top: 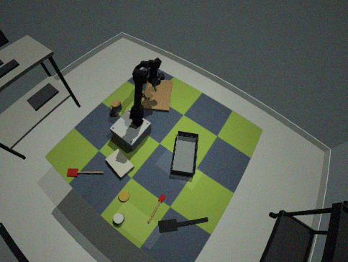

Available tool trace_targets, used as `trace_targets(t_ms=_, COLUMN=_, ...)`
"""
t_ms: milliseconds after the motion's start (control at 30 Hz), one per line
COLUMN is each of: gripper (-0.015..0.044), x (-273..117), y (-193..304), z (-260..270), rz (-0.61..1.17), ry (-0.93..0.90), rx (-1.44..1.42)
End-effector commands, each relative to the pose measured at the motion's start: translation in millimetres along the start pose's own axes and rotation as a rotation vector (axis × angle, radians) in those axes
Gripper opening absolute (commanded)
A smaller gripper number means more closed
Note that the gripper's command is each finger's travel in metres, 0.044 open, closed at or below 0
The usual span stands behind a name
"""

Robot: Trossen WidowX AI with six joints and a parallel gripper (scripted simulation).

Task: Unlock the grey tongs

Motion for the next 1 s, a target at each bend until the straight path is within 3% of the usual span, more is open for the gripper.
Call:
trace_targets(t_ms=0, gripper=-0.015, x=-7.2, y=6.7, z=-1.5, rz=-0.064, ry=-0.002, rx=-0.023)
trace_targets(t_ms=300, gripper=-0.015, x=-18.6, y=16.7, z=-9.2, rz=-0.223, ry=0.012, rx=-0.068)
trace_targets(t_ms=967, gripper=-0.015, x=-2.0, y=14.2, z=-8.3, rz=-0.226, ry=0.012, rx=-0.07)
Point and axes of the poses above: the point midway between the two fingers, 35 mm back from their tips, its own x axis out along the fingers, its own z axis across the jaws, y = z × x, the point moved 8 cm from there along -x, back along the fingers, and after that the axes turned 12 degrees about -x, right-handed, at the moved point
